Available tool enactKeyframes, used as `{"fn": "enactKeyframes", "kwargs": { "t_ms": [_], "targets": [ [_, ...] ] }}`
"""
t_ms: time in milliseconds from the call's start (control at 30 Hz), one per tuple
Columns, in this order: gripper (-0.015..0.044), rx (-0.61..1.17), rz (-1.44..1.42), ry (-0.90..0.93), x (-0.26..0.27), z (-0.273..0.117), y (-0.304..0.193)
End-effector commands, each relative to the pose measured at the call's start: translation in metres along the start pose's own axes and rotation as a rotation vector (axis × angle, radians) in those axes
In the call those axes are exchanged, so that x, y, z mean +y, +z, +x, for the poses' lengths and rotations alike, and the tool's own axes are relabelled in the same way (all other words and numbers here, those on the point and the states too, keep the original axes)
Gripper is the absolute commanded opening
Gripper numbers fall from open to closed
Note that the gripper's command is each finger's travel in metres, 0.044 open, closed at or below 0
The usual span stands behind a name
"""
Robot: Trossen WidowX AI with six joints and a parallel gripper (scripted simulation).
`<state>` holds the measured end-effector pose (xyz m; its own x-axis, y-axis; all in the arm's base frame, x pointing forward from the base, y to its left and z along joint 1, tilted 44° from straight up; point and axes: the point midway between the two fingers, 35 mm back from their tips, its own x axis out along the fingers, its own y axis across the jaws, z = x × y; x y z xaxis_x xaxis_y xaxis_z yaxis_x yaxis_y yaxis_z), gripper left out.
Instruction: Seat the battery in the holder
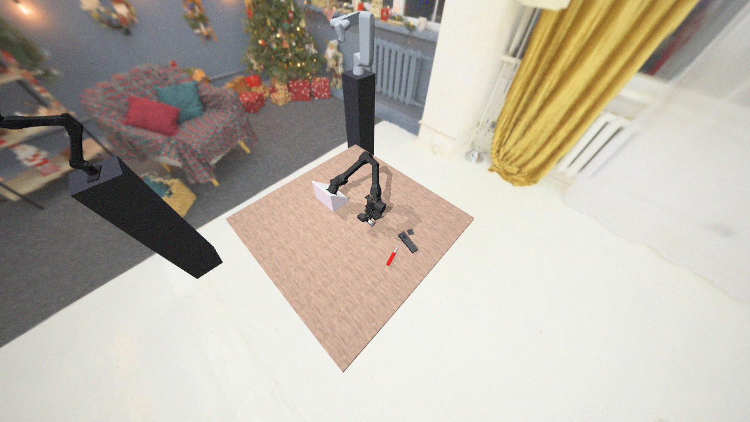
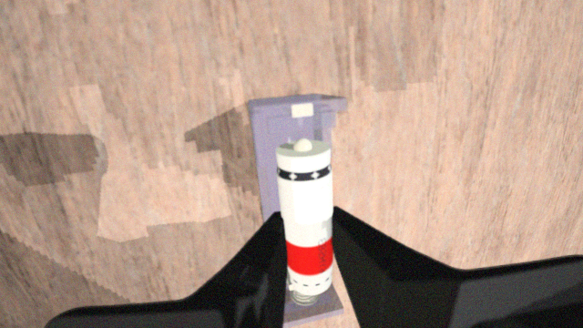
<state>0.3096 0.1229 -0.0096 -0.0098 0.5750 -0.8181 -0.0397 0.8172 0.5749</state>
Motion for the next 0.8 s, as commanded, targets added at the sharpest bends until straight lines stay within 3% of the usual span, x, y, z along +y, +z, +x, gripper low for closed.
{"fn": "enactKeyframes", "kwargs": {
  "t_ms": [0,767],
  "targets": [
    [0.0061,0.037,0.003,0.005,0.0019,0.0035,-0.0041],
    [0.0061,0.076,0.001,-0.005,0.0032,0.0031,-0.0001]
  ]
}}
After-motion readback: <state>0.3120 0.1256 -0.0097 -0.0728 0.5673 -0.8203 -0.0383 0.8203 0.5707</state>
